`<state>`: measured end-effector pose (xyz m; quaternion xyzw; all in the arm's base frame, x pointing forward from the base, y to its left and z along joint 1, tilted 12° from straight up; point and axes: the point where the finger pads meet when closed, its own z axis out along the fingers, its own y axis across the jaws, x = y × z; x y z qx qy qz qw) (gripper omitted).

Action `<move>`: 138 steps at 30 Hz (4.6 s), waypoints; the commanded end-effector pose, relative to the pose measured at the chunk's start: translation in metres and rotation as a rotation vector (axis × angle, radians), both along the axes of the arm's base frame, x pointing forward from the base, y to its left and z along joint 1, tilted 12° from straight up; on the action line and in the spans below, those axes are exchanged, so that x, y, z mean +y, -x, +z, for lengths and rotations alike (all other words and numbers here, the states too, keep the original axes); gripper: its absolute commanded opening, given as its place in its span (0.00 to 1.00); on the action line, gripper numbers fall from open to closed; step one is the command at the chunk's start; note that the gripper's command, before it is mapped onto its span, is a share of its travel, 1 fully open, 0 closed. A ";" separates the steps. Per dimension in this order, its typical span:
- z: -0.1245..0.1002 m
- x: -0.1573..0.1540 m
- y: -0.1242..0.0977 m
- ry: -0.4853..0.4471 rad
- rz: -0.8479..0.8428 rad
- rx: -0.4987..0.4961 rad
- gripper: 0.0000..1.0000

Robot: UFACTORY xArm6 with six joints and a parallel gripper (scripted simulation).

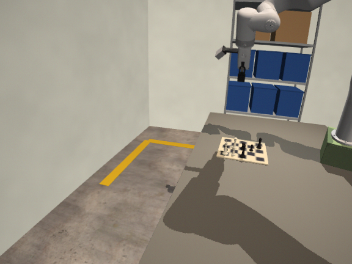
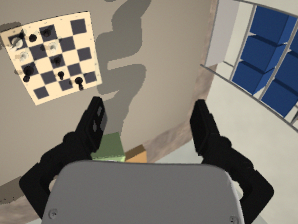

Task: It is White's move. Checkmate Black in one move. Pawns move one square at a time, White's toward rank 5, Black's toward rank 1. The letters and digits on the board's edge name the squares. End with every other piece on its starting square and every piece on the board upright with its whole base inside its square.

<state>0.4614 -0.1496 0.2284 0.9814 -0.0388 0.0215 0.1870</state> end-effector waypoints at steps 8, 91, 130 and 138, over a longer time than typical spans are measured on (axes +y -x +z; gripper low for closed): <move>0.018 0.125 0.050 -0.313 0.058 0.034 1.00; -0.275 -0.075 0.004 -1.298 1.218 -1.101 1.00; -0.276 -0.076 0.004 -1.293 1.221 -1.110 1.00; -0.276 -0.076 0.004 -1.293 1.221 -1.110 1.00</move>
